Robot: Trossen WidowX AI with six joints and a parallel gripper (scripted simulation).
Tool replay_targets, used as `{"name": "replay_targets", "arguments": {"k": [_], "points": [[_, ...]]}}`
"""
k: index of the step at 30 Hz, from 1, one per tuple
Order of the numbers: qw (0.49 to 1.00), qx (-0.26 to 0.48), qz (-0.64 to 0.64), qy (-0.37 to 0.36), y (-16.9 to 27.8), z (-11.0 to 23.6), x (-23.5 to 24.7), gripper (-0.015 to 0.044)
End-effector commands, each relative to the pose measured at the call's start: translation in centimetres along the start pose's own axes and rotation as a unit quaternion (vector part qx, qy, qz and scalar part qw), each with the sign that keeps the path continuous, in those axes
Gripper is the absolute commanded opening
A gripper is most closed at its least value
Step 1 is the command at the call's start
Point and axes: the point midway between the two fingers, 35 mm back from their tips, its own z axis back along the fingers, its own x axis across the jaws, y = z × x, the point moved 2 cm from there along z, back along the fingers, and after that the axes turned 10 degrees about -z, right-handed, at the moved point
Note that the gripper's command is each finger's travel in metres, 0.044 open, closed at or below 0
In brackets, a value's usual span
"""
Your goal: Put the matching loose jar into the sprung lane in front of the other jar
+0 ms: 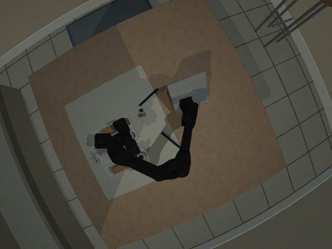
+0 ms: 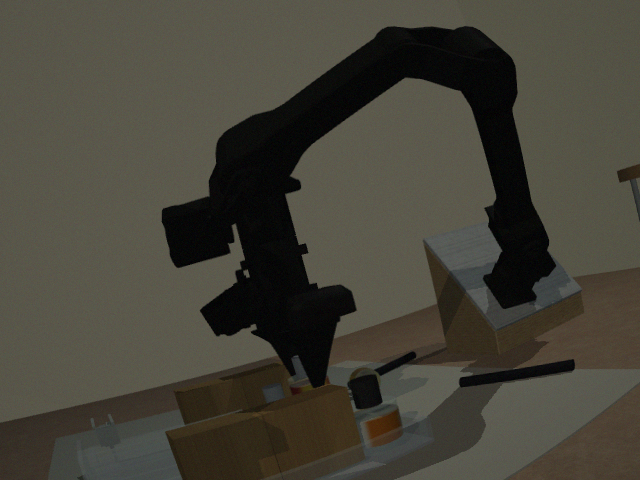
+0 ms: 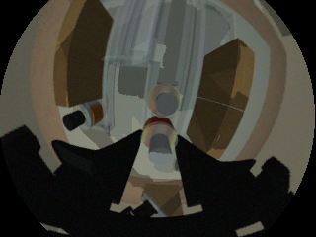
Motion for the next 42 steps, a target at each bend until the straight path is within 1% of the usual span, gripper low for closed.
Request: {"name": "replay_targets", "arguments": {"k": [1, 42], "points": [[1.0, -0.011, 0.006, -0.005, -0.6, 0.2, 0.3, 0.0], [1.0, -0.011, 0.006, -0.005, -0.6, -0.9, 0.3, 0.0]]}}
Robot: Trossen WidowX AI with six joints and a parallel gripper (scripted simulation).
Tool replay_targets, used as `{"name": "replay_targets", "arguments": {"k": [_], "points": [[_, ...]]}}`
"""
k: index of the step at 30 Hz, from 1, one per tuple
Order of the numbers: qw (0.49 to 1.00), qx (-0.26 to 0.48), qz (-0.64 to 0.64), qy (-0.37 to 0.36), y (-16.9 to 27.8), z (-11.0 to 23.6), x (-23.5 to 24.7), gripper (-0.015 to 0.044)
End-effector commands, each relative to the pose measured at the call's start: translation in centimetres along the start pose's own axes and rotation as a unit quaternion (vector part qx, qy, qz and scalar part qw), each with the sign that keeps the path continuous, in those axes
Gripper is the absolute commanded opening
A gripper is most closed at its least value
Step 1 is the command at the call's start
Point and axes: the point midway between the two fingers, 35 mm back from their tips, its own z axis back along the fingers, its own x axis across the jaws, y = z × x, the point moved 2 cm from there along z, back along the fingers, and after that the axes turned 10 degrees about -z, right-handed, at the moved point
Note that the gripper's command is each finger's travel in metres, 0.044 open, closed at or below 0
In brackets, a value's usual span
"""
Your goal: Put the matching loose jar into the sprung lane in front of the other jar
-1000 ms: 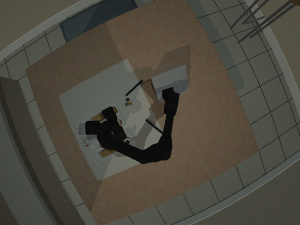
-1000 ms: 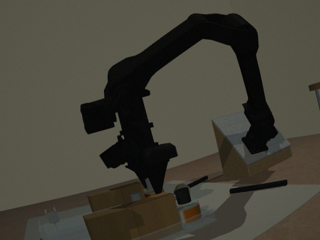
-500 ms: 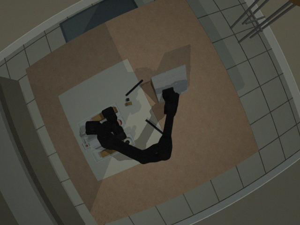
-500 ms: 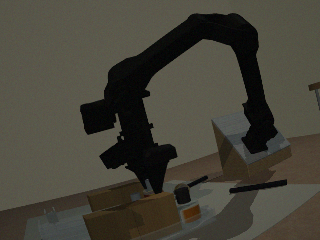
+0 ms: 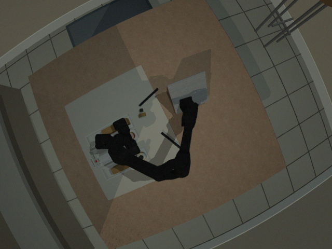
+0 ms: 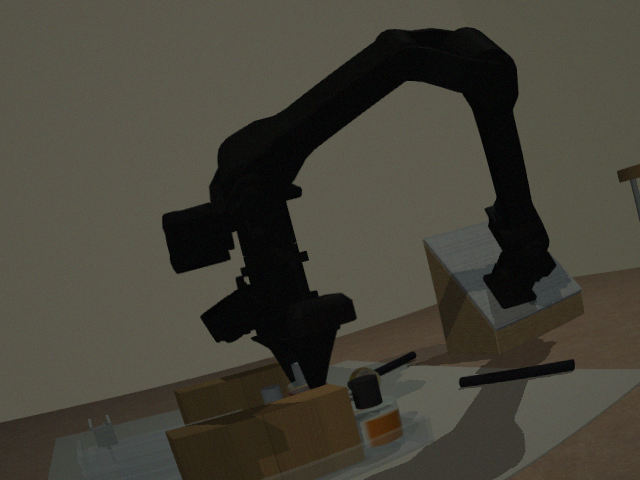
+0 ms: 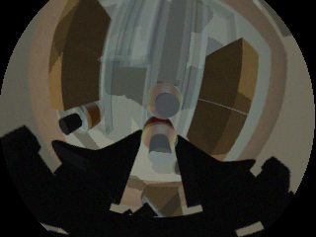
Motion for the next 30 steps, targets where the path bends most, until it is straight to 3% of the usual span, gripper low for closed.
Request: {"name": "replay_targets", "arguments": {"k": [1, 30], "points": [[1.0, -0.007, 0.006, -0.006, -0.39, -0.15, 0.28, 0.0], [1.0, -0.007, 0.006, -0.006, -0.27, -0.97, 0.27, 0.0]]}}
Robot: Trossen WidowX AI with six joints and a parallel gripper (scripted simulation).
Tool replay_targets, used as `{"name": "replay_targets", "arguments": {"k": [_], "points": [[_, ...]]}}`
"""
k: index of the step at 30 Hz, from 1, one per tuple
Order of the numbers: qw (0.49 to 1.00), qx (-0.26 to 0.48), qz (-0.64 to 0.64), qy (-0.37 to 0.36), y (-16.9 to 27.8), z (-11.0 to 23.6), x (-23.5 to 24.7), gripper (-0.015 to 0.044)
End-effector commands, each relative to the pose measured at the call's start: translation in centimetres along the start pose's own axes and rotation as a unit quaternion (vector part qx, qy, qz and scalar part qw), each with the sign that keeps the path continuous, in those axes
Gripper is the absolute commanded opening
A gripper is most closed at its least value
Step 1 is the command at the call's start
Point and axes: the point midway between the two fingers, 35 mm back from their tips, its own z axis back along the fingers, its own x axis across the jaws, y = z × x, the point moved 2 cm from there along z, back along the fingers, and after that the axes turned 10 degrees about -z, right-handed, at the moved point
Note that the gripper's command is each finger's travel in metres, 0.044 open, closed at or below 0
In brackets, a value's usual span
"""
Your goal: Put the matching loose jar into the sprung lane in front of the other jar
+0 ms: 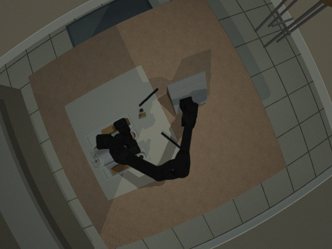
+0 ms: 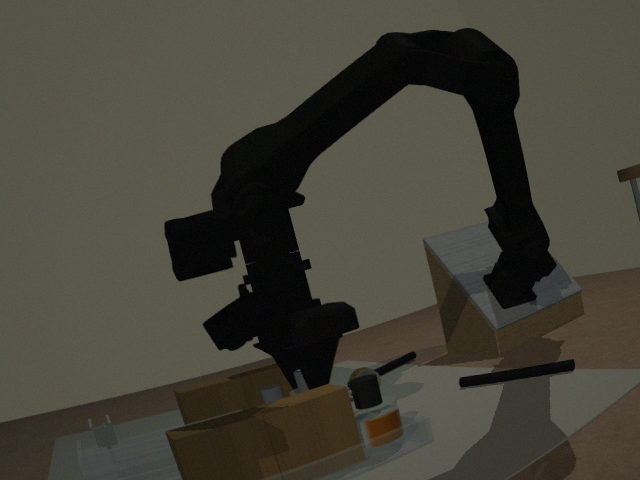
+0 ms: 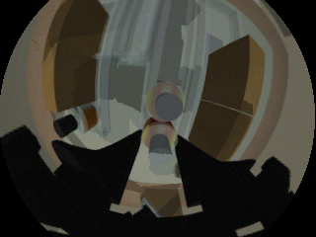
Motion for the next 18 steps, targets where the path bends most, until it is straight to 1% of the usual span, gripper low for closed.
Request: {"name": "replay_targets", "arguments": {"k": [1, 18], "points": [[1.0, -0.006, 0.005, -0.006, -0.28, -0.18, 0.25, 0.0], [1.0, -0.006, 0.005, -0.006, -0.2, -0.65, 0.25, 0.0]]}}
